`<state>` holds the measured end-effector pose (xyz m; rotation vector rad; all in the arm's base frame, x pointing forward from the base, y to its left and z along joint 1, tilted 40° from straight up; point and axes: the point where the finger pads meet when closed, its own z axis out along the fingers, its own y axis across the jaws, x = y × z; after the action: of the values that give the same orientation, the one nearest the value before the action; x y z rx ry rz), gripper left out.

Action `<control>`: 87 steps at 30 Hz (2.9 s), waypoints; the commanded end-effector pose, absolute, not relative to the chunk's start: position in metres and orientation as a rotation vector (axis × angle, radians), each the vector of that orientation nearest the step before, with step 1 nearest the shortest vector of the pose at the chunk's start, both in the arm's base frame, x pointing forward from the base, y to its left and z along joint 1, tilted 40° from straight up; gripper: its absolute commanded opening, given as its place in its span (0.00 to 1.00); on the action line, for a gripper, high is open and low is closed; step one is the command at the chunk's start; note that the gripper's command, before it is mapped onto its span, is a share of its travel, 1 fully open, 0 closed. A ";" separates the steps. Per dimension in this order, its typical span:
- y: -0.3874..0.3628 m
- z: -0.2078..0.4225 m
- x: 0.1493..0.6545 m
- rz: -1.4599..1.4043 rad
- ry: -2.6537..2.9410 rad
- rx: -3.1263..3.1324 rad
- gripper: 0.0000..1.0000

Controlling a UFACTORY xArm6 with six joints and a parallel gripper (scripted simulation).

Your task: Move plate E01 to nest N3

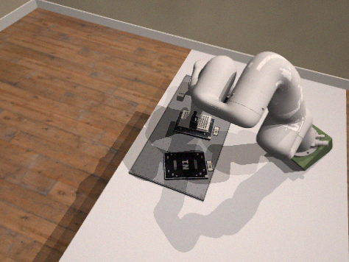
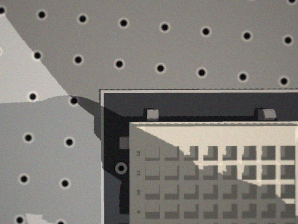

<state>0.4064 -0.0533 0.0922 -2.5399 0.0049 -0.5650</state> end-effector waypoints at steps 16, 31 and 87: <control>-0.052 0.090 0.408 -0.568 0.005 -2.540 0.00; -0.048 0.083 0.412 -0.568 0.005 -2.540 0.00; -0.048 0.084 0.411 -0.568 0.005 -2.540 1.00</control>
<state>0.4119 -0.0462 0.0813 -2.5397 0.0048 -0.5645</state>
